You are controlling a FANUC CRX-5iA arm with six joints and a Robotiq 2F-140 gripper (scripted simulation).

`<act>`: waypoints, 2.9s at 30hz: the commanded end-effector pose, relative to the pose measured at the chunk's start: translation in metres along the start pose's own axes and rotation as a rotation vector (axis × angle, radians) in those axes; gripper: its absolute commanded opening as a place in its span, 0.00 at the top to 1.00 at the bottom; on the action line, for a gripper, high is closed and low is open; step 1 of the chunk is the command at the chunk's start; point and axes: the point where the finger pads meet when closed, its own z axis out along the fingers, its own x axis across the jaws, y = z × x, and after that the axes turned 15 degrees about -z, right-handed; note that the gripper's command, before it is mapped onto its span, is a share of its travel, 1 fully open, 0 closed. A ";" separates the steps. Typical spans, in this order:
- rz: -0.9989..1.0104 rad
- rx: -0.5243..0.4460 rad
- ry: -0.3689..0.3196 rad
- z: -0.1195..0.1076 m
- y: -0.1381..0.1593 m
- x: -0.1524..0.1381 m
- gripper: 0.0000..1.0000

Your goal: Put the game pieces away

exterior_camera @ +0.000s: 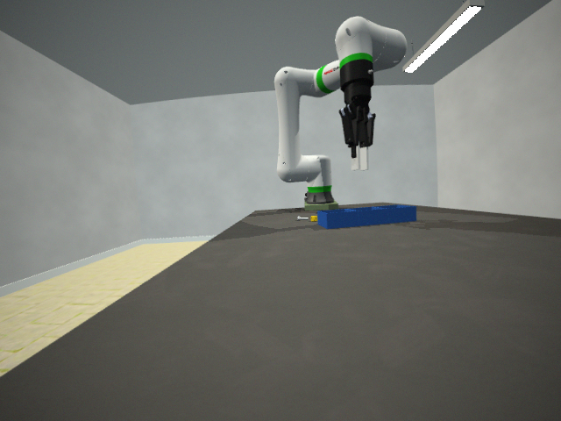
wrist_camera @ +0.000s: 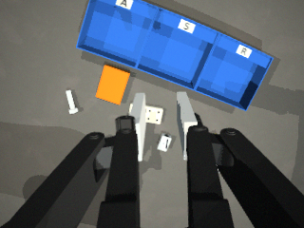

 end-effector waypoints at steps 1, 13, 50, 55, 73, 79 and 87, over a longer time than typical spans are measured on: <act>-0.157 0.009 -0.001 0.018 0.032 0.014 0.81; -0.381 0.021 -0.002 0.055 0.101 0.040 0.81; -0.381 0.021 -0.002 0.074 0.136 0.054 0.81; -0.381 0.021 -0.002 0.074 0.136 0.054 0.81; -0.381 0.021 -0.002 0.090 0.135 0.054 0.81; -0.381 0.021 -0.002 0.106 0.135 0.054 0.81; -0.381 0.021 -0.002 0.138 0.134 0.054 0.81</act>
